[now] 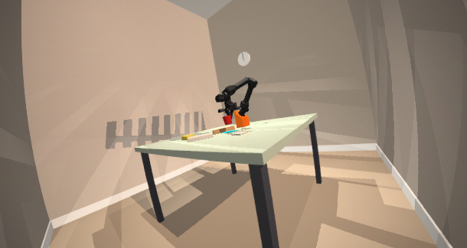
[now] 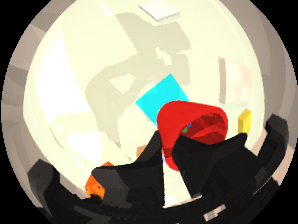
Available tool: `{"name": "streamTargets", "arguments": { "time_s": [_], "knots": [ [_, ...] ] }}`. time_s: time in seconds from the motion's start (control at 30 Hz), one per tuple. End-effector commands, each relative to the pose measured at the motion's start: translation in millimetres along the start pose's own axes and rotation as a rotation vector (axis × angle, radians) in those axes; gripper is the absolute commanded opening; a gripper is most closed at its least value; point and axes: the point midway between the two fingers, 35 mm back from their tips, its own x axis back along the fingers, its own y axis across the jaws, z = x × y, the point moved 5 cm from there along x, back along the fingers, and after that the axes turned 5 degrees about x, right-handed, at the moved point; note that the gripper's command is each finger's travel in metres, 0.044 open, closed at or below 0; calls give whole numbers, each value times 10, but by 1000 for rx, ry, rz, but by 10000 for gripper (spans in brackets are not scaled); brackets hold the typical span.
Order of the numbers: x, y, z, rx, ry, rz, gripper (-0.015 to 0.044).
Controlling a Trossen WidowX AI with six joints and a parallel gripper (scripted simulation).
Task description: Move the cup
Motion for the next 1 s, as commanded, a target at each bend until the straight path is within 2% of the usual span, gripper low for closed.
{"name": "streamTargets", "arguments": {
  "time_s": [0.0,0.97],
  "knots": [
    [3,6,-63,3,-3,2,0],
    [-393,-7,-71,4,-3,2,0]
  ]
}}
